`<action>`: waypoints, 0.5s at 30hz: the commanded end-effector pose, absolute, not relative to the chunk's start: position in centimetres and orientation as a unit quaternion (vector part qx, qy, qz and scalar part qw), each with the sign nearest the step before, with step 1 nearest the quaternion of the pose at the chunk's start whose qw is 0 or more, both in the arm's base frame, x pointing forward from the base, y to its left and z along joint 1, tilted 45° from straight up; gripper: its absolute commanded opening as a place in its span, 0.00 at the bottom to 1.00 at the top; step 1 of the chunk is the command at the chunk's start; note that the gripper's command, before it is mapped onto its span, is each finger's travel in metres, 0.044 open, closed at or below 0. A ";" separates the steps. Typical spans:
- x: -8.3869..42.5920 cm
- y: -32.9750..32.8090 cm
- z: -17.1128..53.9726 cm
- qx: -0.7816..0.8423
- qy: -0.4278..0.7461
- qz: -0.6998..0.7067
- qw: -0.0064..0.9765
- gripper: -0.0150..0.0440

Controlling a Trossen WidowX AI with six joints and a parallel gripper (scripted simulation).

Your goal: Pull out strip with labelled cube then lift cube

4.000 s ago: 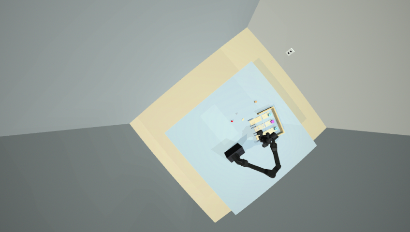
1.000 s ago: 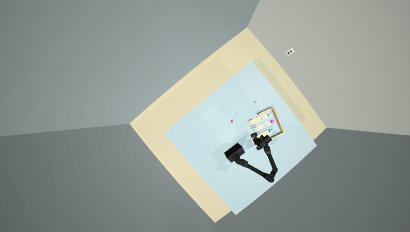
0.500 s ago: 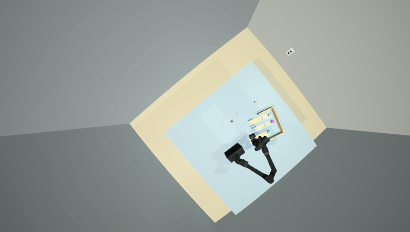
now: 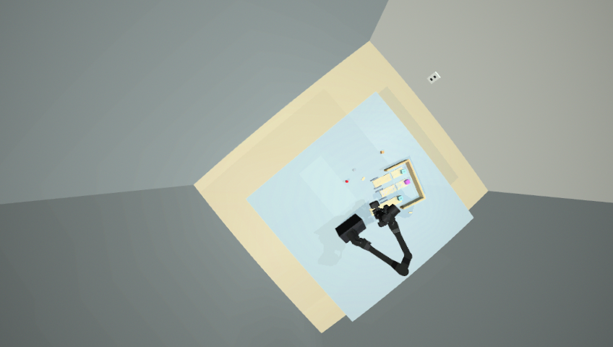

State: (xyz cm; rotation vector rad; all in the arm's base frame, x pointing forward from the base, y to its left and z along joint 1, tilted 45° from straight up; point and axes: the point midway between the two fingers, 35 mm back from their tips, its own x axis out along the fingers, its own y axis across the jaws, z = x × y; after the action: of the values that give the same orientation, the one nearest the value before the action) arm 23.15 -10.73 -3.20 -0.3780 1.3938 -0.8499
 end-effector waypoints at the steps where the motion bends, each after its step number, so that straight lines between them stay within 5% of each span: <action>1: 21.6 -10.7 -3.7 -0.166 0.630 -0.376 0.659 0.25; 15: 19.7 -10.1 -4.0 -0.166 0.630 -0.376 0.659 0.25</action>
State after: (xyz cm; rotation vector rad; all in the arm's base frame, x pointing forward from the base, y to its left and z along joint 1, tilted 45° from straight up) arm 21.11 -10.14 -3.59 -0.3781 1.3924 -0.8501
